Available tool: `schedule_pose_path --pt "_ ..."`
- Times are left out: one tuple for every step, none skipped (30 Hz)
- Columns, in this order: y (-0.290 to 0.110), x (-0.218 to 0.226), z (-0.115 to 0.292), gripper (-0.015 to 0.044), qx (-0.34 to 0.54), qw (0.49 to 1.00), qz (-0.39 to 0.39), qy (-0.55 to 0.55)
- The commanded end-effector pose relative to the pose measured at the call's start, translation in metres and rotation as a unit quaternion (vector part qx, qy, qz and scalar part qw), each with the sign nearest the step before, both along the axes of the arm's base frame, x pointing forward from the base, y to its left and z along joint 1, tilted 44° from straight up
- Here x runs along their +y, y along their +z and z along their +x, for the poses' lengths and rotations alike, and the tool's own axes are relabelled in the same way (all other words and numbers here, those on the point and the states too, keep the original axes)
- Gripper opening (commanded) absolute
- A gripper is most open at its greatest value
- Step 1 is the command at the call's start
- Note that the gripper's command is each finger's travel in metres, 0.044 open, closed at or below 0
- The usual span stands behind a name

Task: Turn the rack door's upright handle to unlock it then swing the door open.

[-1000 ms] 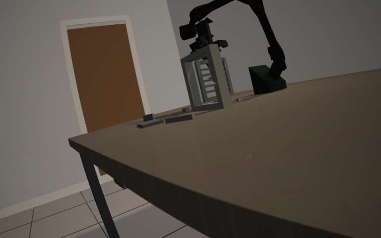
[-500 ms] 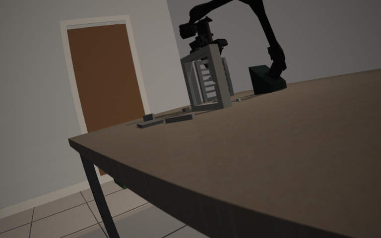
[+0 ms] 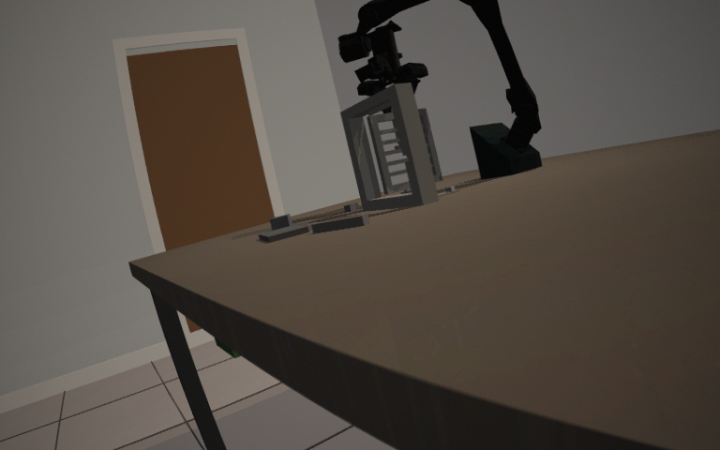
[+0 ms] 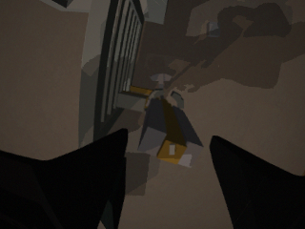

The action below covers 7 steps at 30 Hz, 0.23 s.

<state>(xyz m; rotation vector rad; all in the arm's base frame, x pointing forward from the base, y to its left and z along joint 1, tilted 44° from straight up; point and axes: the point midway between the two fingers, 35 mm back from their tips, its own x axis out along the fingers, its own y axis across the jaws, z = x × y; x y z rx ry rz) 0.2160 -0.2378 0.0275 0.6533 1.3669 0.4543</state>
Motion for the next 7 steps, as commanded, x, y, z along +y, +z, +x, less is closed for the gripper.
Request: schedule_pose_path --pt "0.0053 -0.0049 -0.0020 0.0298 0.003 1.000 -0.003 -0.006" --pt "0.0066 -0.0060 -0.0023 0.0298 0.003 1.000 -0.004 -0.008" --pt "0.0078 -0.0070 -0.0027 0.0298 0.004 1.000 -0.004 -0.009" --pt "0.0091 -0.0081 -0.0030 0.0298 0.004 1.000 -0.005 -0.010" --pt "0.0104 -0.0092 -0.0033 0.0298 0.004 1.000 -0.006 -0.012" --pt "0.0116 -0.0102 -0.0036 0.0298 0.004 1.000 -0.006 -0.013" --pt "0.0129 -0.0113 -0.0040 0.0298 0.004 1.000 -0.007 -0.014"
